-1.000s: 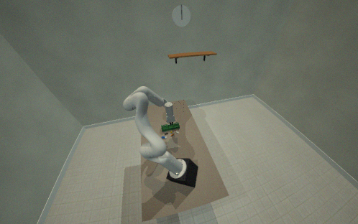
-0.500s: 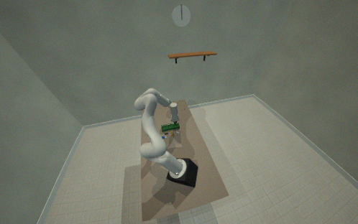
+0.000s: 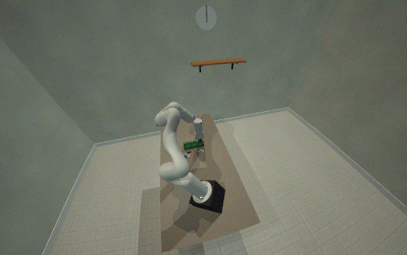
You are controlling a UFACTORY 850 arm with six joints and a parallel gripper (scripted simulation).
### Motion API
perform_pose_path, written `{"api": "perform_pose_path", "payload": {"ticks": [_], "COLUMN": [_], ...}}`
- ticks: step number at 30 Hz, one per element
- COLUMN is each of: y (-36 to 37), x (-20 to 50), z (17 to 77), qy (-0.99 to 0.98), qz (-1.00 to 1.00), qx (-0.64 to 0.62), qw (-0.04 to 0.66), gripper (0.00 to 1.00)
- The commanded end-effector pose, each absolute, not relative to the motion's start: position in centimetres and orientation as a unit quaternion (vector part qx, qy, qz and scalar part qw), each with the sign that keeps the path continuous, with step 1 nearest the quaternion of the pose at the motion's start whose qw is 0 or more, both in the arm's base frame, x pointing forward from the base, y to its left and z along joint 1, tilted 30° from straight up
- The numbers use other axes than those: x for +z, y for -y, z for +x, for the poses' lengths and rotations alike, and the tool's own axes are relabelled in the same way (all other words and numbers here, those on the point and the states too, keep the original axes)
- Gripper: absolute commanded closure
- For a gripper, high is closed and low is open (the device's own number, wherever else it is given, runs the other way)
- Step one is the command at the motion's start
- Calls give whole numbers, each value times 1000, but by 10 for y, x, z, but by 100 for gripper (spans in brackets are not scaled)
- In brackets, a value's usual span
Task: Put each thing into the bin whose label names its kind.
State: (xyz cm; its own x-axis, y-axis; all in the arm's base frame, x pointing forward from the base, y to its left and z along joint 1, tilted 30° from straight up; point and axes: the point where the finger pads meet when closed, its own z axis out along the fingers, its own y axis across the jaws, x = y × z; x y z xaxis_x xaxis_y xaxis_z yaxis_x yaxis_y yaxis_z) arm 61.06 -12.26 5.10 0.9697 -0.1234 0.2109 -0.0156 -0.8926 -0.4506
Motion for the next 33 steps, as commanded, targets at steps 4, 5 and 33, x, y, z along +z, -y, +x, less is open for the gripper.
{"api": "perform_pose_path", "payload": {"ticks": [4,5,33], "y": [117,116,106], "x": [39,36,17], "z": [616,616,622], "qy": [-36,-36,-36], "qz": [-966,-966,-966], "qx": [-119,-119,-119], "qw": [228,228,228], "gripper": [93,93,93]}}
